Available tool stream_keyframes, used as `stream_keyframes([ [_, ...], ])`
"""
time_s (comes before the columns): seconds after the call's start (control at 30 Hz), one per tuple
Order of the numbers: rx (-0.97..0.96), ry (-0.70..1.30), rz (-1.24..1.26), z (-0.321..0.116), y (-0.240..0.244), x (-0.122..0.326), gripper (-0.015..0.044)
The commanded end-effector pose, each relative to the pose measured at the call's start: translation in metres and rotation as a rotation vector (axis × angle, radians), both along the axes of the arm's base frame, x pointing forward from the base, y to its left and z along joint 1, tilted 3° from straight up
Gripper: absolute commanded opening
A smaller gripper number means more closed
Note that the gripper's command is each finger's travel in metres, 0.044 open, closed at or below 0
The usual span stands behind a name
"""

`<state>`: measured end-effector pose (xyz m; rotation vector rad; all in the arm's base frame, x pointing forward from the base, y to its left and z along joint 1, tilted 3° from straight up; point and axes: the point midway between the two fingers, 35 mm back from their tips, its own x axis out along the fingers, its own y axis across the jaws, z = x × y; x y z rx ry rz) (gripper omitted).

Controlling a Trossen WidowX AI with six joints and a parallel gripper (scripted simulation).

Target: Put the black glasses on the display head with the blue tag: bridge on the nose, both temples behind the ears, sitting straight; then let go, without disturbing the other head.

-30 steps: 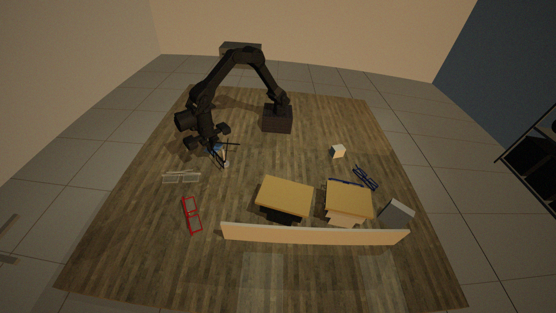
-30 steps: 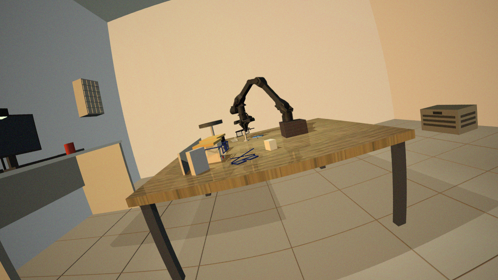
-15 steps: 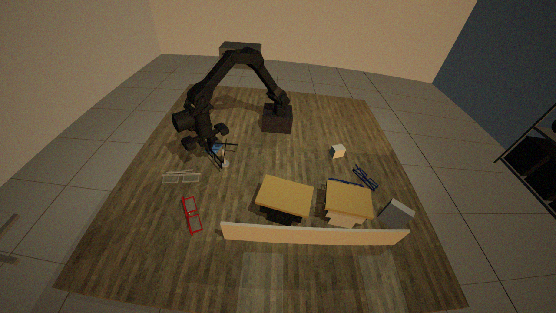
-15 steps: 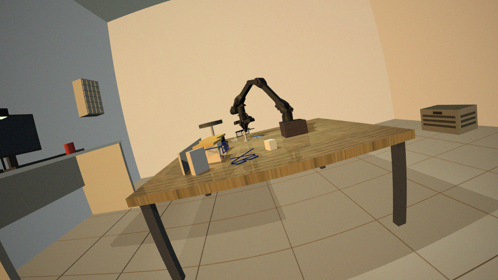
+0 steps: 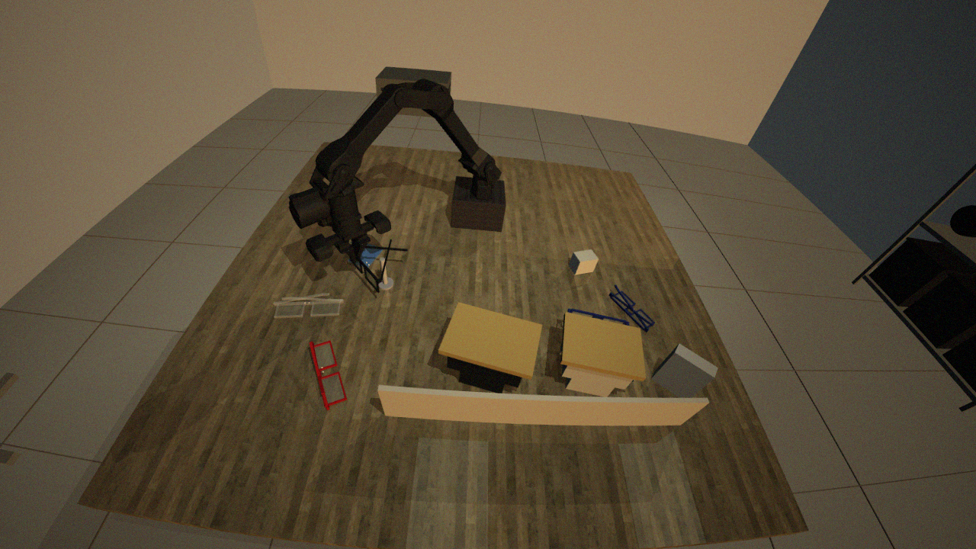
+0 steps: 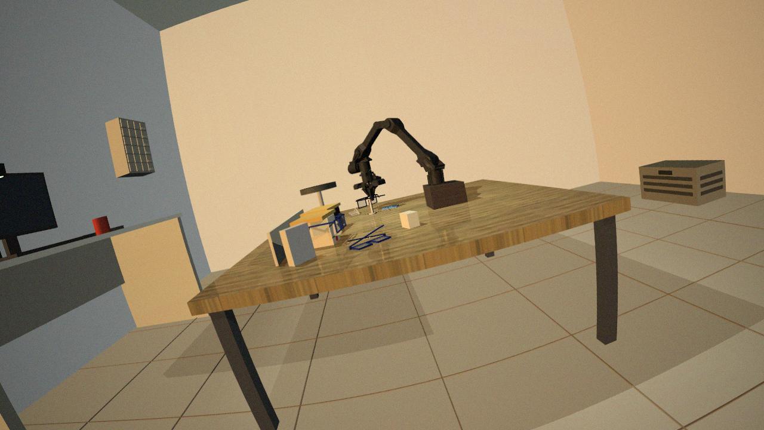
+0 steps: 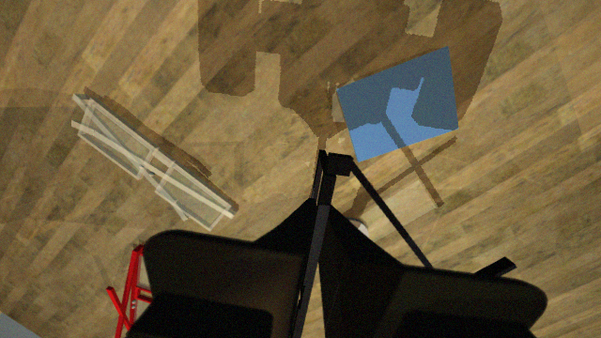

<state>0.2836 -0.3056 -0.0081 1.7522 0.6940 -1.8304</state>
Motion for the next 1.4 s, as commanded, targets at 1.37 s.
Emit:
stream_keyframes([
  [1.37,-0.011,-0.003,0.004,0.003,-0.027,-0.002,0.0000],
])
